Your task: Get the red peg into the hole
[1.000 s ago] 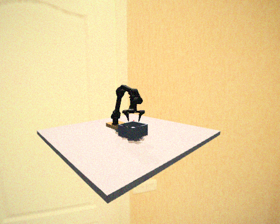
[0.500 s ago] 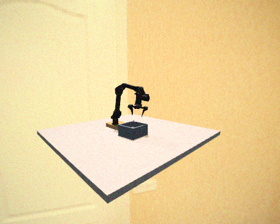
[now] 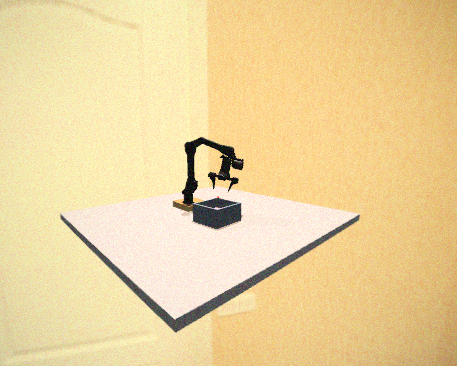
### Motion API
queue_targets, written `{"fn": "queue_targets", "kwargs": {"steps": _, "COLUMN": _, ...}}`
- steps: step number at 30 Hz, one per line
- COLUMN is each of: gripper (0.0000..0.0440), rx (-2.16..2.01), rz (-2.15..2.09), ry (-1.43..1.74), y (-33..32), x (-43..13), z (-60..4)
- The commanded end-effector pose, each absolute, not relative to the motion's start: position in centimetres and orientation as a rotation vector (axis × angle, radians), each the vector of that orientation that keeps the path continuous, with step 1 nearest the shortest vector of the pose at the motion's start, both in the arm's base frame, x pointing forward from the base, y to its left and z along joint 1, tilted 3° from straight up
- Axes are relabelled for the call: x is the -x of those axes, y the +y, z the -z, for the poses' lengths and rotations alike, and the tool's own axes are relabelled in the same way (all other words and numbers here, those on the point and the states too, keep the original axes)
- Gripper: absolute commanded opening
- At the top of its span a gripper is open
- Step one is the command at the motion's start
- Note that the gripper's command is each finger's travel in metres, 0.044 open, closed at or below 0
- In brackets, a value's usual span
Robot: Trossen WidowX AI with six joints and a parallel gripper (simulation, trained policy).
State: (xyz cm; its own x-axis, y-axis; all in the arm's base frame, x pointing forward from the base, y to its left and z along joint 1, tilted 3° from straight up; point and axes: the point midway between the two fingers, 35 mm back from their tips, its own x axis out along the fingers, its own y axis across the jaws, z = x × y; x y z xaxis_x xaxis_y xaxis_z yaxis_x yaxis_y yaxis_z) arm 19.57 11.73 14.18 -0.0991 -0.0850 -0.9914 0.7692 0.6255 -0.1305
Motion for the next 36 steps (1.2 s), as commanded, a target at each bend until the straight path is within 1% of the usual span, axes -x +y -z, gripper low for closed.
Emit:
{"fn": "queue_targets", "kwargs": {"steps": 1, "gripper": 0.044, "rx": -0.586, "rz": 0.8, "ry": 1.497, "y": 12.2, "x": -18.7, "z": -13.0}}
{"fn": "queue_targets", "kwargs": {"steps": 18, "gripper": 0.0438, "rx": -0.54, "rz": 0.722, "ry": 1.418, "y": 13.9, "x": -17.6, "z": -5.4}}
{"fn": "queue_targets", "kwargs": {"steps": 21, "gripper": 0.0426, "rx": -0.526, "rz": 0.705, "ry": 1.417, "y": 13.8, "x": -17.6, "z": -4.5}}
{"fn": "queue_targets", "kwargs": {"steps": 23, "gripper": 0.0387, "rx": -0.513, "rz": 0.699, "ry": 1.423, "y": 13.7, "x": -17.4, "z": -3.9}}
{"fn": "queue_targets", "kwargs": {"steps": 36, "gripper": 0.0049, "rx": -0.478, "rz": 0.732, "ry": 1.463, "y": 13.3, "x": -17.0, "z": -2.2}}
